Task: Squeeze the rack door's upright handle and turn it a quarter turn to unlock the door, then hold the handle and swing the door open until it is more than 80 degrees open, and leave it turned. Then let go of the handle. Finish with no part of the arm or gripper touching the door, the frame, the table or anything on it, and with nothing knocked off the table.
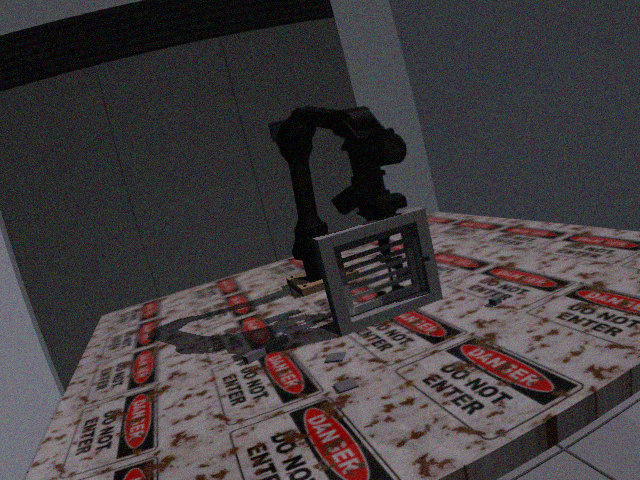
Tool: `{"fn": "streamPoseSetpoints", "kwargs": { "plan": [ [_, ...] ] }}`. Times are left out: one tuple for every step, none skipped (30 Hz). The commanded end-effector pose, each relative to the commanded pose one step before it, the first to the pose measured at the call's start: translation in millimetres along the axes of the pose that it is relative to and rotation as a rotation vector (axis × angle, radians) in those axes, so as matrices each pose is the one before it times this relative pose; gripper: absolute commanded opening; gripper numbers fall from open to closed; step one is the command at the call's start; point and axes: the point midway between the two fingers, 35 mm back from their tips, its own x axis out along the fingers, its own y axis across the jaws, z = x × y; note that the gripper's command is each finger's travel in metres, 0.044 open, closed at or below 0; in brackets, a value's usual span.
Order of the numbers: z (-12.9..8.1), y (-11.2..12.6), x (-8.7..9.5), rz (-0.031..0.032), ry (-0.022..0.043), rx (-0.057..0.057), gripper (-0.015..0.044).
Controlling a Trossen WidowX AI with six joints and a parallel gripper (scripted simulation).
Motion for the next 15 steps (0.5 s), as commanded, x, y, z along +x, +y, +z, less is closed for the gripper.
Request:
{"fn": "streamPoseSetpoints", "kwargs": {
  "plan": [
    [3.52, -5.64, 0.30, -0.00466, -0.00555, -0.0865, 0.0008],
    [0.36, -0.91, 0.00, -0.00007, -0.00003, -0.0203, 0.0008],
    [0.34, -0.92, 0.01, -0.00007, -0.00003, -0.0203, 0.0008],
    [0.43, -1.11, 0.00, -0.00008, -0.00004, -0.0207, 0.0008],
    [0.41, -1.12, 0.01, -0.00008, -0.00003, -0.0208, 0.0008],
    [0.38, -1.13, 0.01, -0.00009, -0.00003, -0.0208, 0.0008],
    [0.45, -1.28, 0.00, -0.00010, -0.00004, -0.0197, 0.0008],
    [0.42, -1.29, 0.01, -0.00010, -0.00004, -0.0197, 0.0008],
    [0.40, -1.30, 0.02, -0.00010, -0.00003, -0.0197, 0.0008],
    [0.45, -1.45, 0.00, -0.00011, -0.00004, -0.0190, 0.0008],
    [0.42, -1.47, 0.01, -0.00011, -0.00004, -0.0191, 0.0008],
    [0.39, -1.48, 0.02, -0.00011, -0.00003, -0.0191, 0.0008],
    [0.43, -1.61, 0.01, -0.00013, -0.00004, -0.0183, 0.0008],
    [0.40, -1.64, 0.02, -0.00013, -0.00004, -0.0185, 0.0008],
    [0.37, -1.65, 0.03, -0.00013, -0.00003, -0.0185, 0.0008]
  ]
}}
